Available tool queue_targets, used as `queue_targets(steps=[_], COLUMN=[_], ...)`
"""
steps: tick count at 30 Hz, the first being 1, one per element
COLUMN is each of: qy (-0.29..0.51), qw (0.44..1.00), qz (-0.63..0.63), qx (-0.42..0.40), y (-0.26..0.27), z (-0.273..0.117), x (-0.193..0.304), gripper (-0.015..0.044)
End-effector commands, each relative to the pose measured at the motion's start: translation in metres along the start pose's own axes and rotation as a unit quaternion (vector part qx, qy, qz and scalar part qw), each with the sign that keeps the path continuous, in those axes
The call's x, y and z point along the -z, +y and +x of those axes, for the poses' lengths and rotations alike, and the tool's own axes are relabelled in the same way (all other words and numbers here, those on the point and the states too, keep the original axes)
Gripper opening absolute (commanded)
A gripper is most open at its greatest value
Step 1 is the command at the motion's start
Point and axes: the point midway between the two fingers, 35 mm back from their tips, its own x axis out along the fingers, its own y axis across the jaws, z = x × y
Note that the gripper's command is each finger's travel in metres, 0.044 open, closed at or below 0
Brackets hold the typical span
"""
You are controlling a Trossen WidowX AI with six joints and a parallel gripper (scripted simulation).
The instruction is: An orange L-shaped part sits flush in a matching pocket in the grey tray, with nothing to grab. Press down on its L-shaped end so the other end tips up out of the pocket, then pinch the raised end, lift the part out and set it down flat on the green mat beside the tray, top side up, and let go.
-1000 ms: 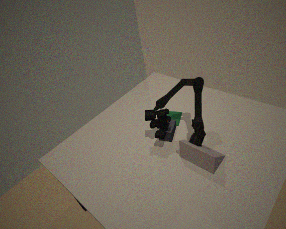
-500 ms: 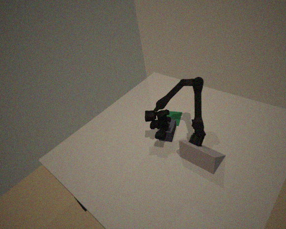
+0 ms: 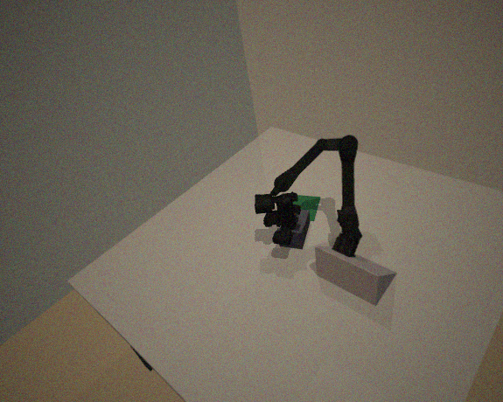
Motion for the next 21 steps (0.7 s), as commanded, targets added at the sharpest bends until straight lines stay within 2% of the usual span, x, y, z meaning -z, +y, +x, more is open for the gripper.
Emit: queue_targets(steps=[1,8,16,21], qy=[0.002,0.004,0.004,0.004], qw=[1.000,1.000,1.000,1.000], qz=[-0.001,-0.001,-0.002,-0.002], qx=[0.000,0.001,0.000,0.000], y=[0.006,0.010,-0.001,-0.001], z=[-0.005,-0.016,-0.103,-0.106], x=[0.000,-0.001,-0.001,0.000], gripper=[0.0180,0.0180,0.0180,0.0180])
